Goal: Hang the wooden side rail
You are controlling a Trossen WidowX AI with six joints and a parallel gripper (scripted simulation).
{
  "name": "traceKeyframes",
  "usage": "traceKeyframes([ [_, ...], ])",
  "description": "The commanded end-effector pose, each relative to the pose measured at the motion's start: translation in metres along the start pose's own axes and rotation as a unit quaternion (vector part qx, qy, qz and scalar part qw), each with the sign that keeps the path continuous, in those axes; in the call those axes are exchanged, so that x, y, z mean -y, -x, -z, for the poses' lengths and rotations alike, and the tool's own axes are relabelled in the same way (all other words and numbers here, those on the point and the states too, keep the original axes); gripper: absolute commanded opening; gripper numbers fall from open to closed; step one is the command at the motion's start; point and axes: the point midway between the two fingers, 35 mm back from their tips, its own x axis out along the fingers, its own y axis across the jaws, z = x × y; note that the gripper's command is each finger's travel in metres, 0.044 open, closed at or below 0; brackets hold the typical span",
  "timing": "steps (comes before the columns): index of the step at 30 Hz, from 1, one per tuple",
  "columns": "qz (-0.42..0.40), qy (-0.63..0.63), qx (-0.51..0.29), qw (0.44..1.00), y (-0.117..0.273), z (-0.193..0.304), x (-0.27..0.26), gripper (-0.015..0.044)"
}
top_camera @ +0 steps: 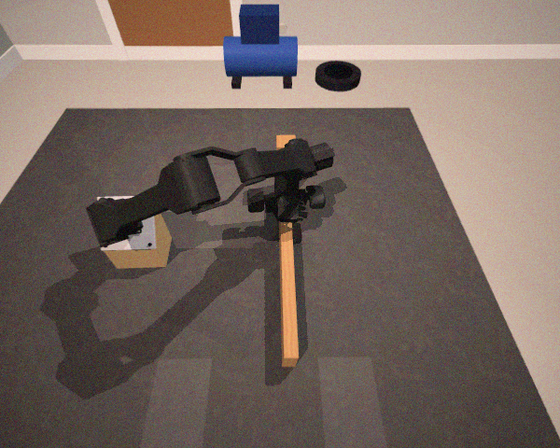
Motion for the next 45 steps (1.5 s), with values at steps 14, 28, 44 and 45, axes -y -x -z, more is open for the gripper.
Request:
traceKeyframes([
  [14,-0.009,0.003,-0.002,1.0,0.0099,0.0017,-0.003,0.0],
  [28,-0.009,0.003,-0.002,1.0,0.0123,0.0017,-0.0029,0.0],
  [44,-0.009,0.003,-0.002,1.0,0.015,0.0017,-0.0029,0.0],
  [45,-0.009,0.003,-0.002,1.0,0.0151,0.0017,-0.0029,0.0],
])
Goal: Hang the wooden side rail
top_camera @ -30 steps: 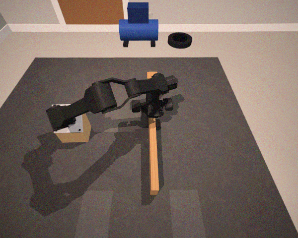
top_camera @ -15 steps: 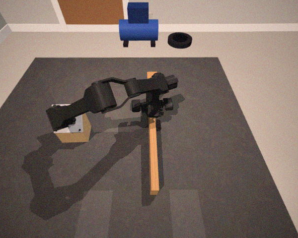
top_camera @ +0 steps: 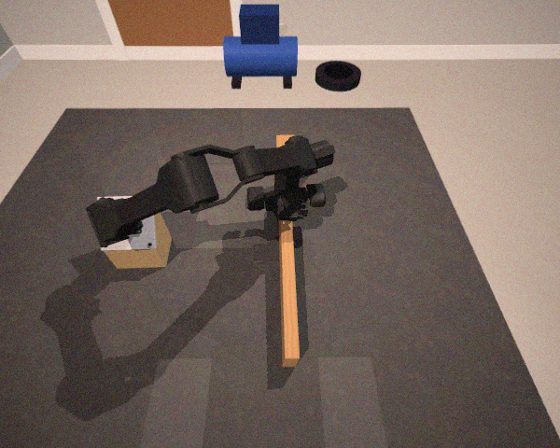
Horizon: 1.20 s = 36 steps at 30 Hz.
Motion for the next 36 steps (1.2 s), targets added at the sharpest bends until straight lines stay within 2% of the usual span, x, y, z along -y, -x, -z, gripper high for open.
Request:
traceKeyframes([
  [1,-0.01,0.005,-0.002,1.0,0.0082,0.0022,-0.0031,0.0],
  [36,-0.01,0.005,-0.002,1.0,0.0049,0.0057,-0.0072,0.0],
])
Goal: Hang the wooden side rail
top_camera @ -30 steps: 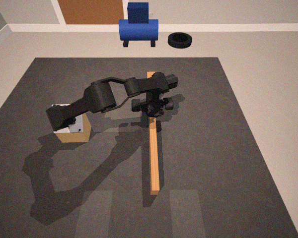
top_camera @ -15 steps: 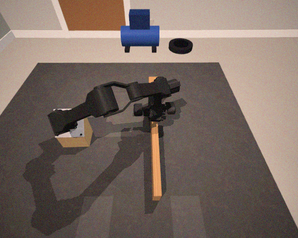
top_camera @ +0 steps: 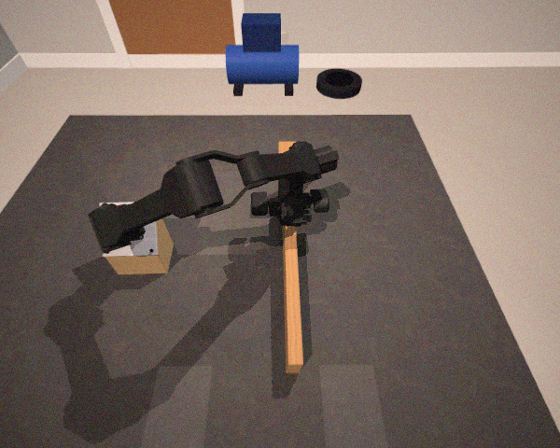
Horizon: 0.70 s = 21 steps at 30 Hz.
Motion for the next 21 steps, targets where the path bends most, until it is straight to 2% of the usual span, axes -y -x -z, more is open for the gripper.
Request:
traceKeyframes([
  [1,-0.008,0.006,-0.001,1.0,0.005,0.0034,-0.003,0.0],
  [21,-0.008,0.006,-0.001,1.0,0.006,0.005,-0.0048,0.0],
])
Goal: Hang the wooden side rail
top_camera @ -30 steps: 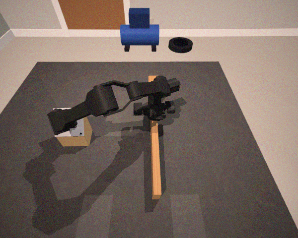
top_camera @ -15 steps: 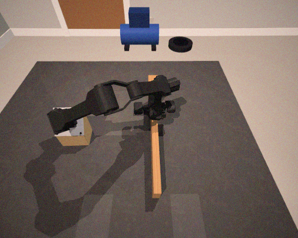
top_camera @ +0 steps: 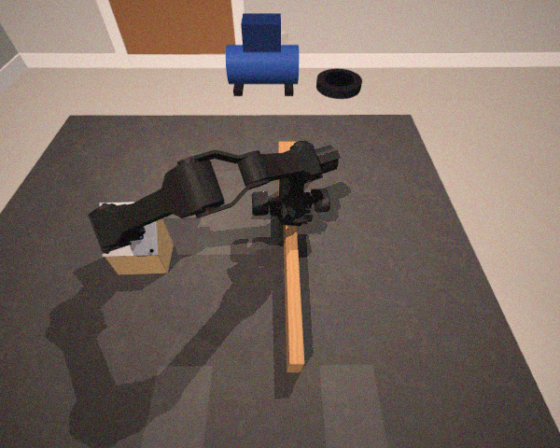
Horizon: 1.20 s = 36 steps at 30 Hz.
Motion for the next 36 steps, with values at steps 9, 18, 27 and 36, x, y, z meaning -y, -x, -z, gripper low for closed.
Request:
traceKeyframes([
  [9,-0.008,0.006,-0.001,1.0,0.0057,0.005,-0.0026,0.0],
  [18,-0.008,0.006,-0.001,1.0,0.0047,0.0061,-0.0017,0.0],
  [27,-0.008,0.006,-0.001,1.0,0.0038,0.0071,-0.0008,0.0],
  [36,-0.008,0.006,-0.001,1.0,0.0045,0.0078,-0.0013,0.0],
])
